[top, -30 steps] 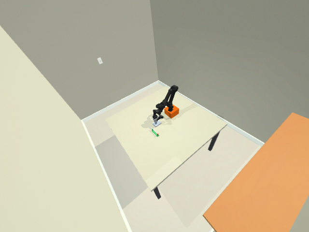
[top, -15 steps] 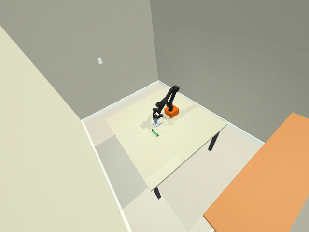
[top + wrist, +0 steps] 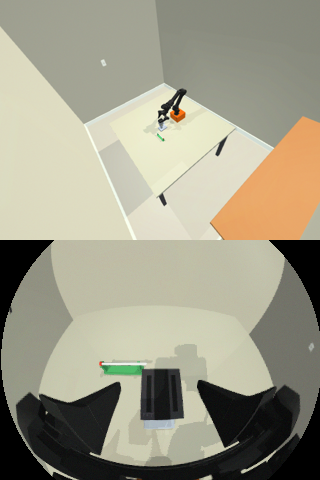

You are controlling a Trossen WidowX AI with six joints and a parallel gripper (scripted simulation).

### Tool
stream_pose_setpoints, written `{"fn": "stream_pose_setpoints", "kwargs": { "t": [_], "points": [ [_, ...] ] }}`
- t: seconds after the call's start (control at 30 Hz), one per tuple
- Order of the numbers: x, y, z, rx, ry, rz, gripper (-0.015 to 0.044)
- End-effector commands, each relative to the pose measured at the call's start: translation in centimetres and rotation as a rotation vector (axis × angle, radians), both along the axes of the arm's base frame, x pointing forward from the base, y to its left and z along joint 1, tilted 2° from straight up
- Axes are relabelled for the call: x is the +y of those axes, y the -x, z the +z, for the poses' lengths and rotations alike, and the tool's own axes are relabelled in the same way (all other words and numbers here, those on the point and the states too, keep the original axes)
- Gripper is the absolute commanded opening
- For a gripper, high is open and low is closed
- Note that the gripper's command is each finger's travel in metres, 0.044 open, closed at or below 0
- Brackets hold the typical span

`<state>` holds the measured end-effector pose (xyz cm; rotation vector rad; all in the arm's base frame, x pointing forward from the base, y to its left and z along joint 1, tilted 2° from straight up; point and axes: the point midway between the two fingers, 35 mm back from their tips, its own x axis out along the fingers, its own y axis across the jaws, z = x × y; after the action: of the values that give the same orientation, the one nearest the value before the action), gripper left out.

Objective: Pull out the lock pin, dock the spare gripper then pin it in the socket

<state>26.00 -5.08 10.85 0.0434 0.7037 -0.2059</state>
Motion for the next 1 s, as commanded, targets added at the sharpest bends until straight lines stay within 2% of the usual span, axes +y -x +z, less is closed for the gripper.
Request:
{"fn": "stream_pose_setpoints", "kwargs": {
  "t": [0.0,0.97],
  "points": [
    [0.0,0.1,0.8,0.000,0.000,-0.001,0.0440],
    [0.3,0.1,6.5,-0.003,0.000,0.011,0.0440]
  ]
}}
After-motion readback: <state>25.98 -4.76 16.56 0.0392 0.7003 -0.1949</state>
